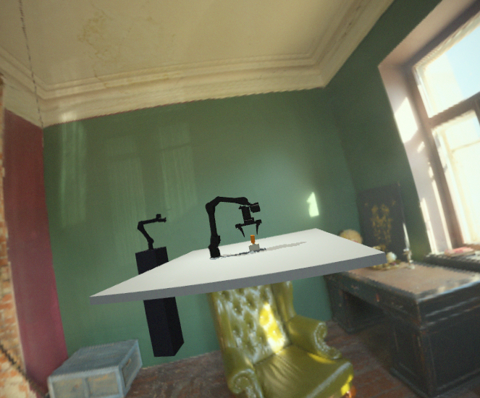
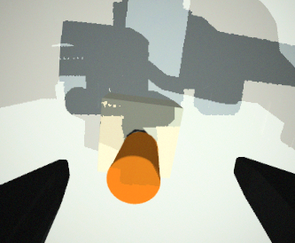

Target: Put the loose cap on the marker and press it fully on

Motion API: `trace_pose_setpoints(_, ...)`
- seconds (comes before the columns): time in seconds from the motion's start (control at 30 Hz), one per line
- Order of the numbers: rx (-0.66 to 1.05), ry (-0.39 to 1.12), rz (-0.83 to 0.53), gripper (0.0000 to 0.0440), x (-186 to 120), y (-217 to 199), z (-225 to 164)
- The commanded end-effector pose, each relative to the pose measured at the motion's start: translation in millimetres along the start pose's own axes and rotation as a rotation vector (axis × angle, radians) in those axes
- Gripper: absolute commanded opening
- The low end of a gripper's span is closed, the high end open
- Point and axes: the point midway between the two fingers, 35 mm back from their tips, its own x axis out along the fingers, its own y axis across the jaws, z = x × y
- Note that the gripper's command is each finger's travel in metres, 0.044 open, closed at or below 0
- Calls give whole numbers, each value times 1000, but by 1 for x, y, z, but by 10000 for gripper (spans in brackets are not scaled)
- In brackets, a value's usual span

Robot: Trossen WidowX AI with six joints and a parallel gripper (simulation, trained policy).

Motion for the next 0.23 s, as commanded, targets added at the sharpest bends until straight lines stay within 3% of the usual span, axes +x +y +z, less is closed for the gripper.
trace_pose_setpoints(0.0, 6, -8, 20, 440, -9, -1, 2)
trace_pose_setpoints(0.2, 10, -11, 46, 433, -20, -3, 3)
